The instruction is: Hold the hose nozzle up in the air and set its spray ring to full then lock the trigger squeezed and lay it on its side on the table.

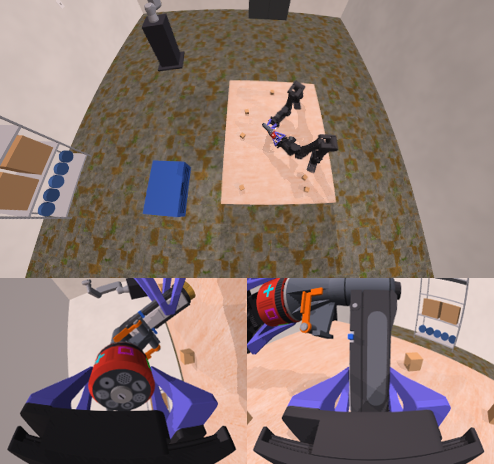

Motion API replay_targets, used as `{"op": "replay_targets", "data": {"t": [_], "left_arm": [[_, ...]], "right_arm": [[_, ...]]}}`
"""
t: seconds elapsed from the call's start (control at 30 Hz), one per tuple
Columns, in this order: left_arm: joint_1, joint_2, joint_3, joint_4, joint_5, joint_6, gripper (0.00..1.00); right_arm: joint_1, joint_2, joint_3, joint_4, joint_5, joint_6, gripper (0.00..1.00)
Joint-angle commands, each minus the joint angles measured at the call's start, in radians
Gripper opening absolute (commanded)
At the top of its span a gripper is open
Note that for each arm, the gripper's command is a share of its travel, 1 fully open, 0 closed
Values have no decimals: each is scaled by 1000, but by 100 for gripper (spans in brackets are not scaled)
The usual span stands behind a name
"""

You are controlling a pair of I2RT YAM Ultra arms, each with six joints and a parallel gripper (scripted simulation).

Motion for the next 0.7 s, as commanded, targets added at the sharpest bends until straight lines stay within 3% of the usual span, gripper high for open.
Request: {"op": "replay_targets", "data": {"t": [0.0,0.37,0.4,0.43,0.5,0.53,0.6,0.63,0.67], "left_arm": [[-7,-19,32,5,-4,-14,0],[-7,-19,32,5,-4,-14,0],[-10,3,28,39,-11,192,0],[-9,-2,31,18,-8,97,0],[-9,-2,31,18,-8,97,0],[-3,2,22,30,-8,196,0],[-6,8,31,20,-10,132,0],[-8,-18,32,5,-3,88,92],[-8,-18,32,5,-3,81,92]], "right_arm": [[5,-40,29,92,4,13,35],[5,-40,29,92,4,13,35],[5,-40,29,92,4,13,35],[5,-40,29,92,4,13,35],[5,-40,29,92,4,13,35],[5,-40,29,92,4,13,35],[5,-40,29,92,4,13,35],[5,-40,29,92,4,13,35],[5,-40,29,92,2,13,35]]}}
